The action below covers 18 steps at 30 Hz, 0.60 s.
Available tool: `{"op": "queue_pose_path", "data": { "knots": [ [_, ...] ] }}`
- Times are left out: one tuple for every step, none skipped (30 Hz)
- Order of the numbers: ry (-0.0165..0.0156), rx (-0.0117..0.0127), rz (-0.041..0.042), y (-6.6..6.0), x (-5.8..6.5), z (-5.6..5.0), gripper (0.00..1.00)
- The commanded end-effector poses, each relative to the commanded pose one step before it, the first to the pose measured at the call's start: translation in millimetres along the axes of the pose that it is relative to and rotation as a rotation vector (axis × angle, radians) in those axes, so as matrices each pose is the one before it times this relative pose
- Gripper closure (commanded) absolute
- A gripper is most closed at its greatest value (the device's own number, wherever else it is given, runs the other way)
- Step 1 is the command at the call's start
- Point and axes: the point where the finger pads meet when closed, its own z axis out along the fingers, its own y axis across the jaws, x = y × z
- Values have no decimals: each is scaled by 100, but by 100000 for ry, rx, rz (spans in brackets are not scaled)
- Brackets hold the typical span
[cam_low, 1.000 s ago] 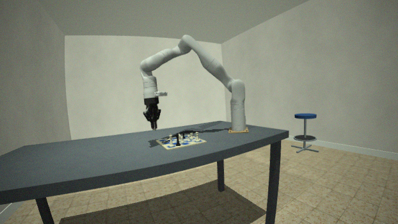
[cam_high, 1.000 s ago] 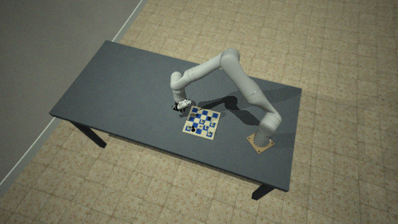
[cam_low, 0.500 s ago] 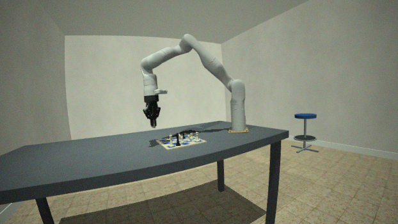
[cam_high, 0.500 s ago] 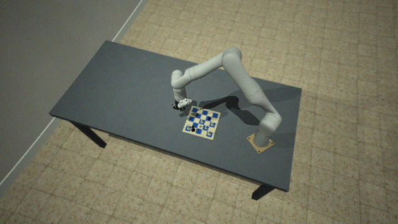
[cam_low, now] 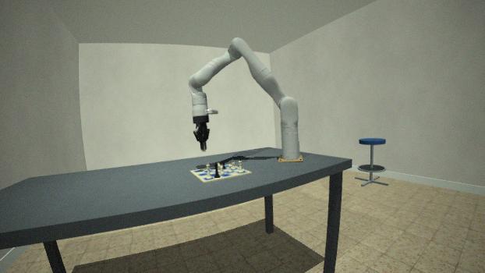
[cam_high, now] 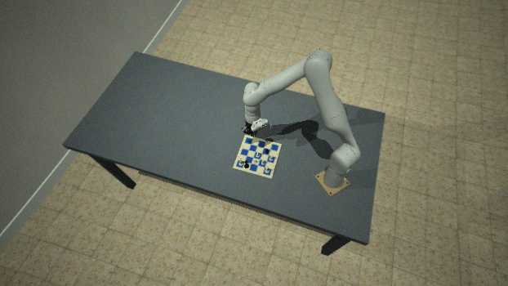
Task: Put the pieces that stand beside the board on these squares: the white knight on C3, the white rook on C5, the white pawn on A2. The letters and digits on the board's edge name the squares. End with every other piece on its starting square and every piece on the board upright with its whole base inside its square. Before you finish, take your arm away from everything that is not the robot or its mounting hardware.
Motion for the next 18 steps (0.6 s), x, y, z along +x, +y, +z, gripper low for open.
{"op": "queue_pose_path", "data": {
  "knots": [
    [-1525, -149, 1837, -1046, -509, -756, 100],
    [0, 0, 0, 0, 0, 0, 100],
    [0, 0, 0, 0, 0, 0, 100],
    [0, 0, 0, 0, 0, 0, 100],
    [0, 0, 0, 0, 0, 0, 100],
    [0, 0, 0, 0, 0, 0, 100],
    [0, 0, 0, 0, 0, 0, 100],
    [0, 0, 0, 0, 0, 0, 100],
    [0, 0, 0, 0, 0, 0, 100],
    [0, 0, 0, 0, 0, 0, 100],
    [0, 0, 0, 0, 0, 2, 100],
    [0, 0, 0, 0, 0, 13, 100],
    [0, 0, 0, 0, 0, 33, 100],
    [1, 0, 0, 0, 0, 60, 100],
    [1, -1, 0, 0, 0, 92, 100],
    [2, -1, -1, 0, 0, 129, 100],
    [3, -1, -2, 0, 0, 169, 100],
    [0, 0, 1, 0, -1, 210, 100]
  ]
}}
